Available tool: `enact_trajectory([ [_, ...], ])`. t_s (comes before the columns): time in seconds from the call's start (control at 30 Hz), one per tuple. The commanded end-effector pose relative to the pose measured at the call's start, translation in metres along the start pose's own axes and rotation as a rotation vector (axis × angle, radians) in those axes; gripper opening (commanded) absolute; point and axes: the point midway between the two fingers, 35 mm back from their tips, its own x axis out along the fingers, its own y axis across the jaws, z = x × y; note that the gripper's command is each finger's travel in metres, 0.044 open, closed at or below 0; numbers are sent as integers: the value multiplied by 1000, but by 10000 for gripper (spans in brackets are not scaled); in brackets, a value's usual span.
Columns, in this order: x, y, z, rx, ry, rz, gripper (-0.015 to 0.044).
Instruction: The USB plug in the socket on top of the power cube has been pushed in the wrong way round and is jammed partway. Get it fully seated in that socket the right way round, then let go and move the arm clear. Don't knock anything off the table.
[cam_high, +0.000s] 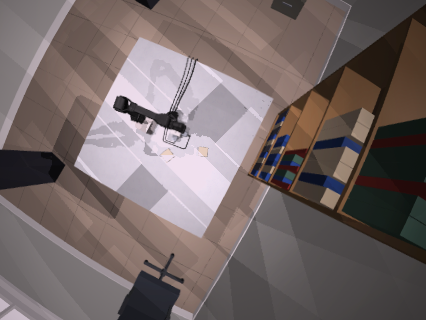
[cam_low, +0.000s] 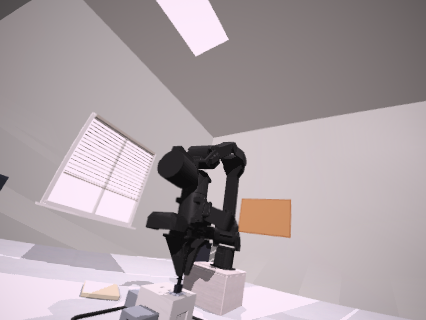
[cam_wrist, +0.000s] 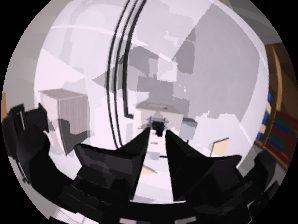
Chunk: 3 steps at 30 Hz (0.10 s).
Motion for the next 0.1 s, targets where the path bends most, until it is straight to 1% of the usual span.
enact_trajectory([
  [0.0,-7,-3,1,-1,0,-10,95],
  [0.07,-9,-3,1,-1,0,-10,95],
])
